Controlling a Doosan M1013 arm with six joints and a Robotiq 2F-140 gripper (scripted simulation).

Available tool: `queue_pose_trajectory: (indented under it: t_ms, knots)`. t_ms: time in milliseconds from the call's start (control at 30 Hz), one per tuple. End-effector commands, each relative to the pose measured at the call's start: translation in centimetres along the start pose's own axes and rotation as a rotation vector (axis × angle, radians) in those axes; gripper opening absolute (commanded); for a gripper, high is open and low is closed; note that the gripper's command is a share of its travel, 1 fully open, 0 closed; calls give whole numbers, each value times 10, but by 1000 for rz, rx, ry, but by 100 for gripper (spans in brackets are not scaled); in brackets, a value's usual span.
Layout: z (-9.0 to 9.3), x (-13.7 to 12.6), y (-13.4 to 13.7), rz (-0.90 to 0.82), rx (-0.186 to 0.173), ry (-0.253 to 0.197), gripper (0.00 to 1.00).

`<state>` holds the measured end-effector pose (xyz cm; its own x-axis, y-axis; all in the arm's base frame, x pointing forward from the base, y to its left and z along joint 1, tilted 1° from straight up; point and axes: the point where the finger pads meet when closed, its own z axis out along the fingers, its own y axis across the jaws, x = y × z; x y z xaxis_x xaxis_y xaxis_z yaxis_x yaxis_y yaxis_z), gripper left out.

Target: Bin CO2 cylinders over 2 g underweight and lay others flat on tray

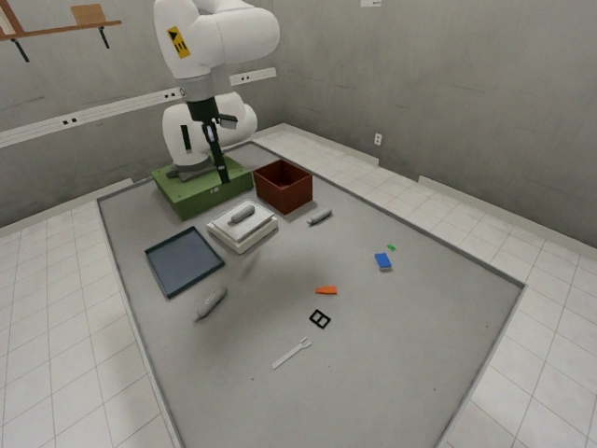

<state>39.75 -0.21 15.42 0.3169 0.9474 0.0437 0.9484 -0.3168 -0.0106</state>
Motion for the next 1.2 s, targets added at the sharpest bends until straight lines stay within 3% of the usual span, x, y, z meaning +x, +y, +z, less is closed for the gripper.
queue_pose_trajectory:
  t_ms: [0, 200, 433, 500, 533, 1167]
  knots:
    - [-20, -11, -20, 279, -7, -14, 39]
    - [-40, -24, -46, 582, -8, -2, 39]
    - [-43, -26, -51, 939, -13, -10, 39]
    - [-43, -26, -51, 939, -13, -10, 39]
    - [-43, -26, -51, 1054, -19, -25, 39]
    - [-43, -26, -51, 1054, -19, -25, 39]
